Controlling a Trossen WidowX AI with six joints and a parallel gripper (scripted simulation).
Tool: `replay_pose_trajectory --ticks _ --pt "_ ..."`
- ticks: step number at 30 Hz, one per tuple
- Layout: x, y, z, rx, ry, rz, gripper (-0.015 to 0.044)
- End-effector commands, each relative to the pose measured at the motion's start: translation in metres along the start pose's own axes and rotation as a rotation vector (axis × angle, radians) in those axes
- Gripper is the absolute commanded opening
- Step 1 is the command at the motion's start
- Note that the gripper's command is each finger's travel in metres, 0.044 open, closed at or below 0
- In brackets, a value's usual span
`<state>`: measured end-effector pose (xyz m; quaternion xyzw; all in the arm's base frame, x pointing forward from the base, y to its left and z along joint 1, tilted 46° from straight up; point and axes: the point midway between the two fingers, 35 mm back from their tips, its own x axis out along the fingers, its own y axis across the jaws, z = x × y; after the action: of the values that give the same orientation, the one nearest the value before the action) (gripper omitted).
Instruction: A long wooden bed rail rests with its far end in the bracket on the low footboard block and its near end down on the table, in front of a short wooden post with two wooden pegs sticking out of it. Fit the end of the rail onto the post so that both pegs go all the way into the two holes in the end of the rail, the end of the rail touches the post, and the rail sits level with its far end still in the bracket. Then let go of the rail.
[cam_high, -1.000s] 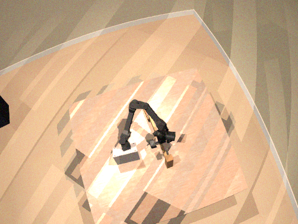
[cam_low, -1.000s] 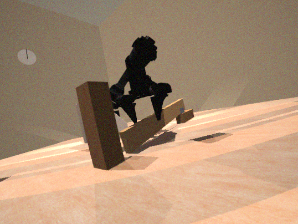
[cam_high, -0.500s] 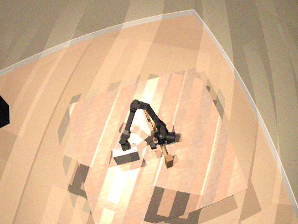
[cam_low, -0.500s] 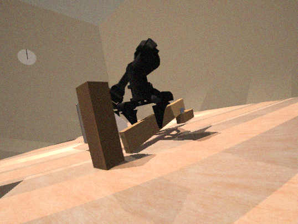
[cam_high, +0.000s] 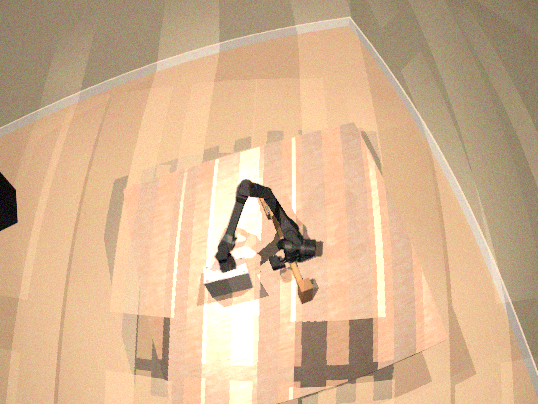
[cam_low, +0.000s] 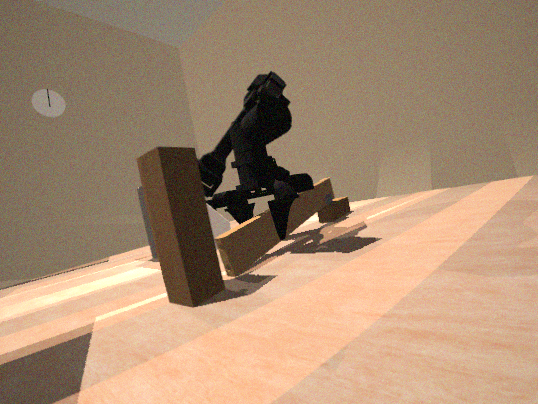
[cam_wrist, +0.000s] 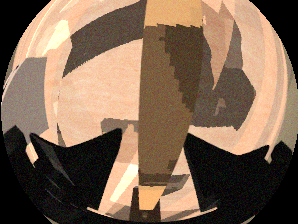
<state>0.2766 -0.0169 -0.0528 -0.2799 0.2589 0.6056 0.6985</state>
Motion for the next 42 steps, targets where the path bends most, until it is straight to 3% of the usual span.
replay_pose_trajectory --ticks 1,6,14,42 --pt "0.0010 0.0001 0.0013 0.003 -0.006 0.000 0.0204" --pt "0.0010 0.0001 0.0013 0.003 -0.006 0.000 0.0072" --pt "0.0010 0.0001 0.0013 0.003 -0.006 0.000 0.0000" --pt "-0.0080 -0.0011 -0.0002 0.002 -0.006 0.000 0.0000"
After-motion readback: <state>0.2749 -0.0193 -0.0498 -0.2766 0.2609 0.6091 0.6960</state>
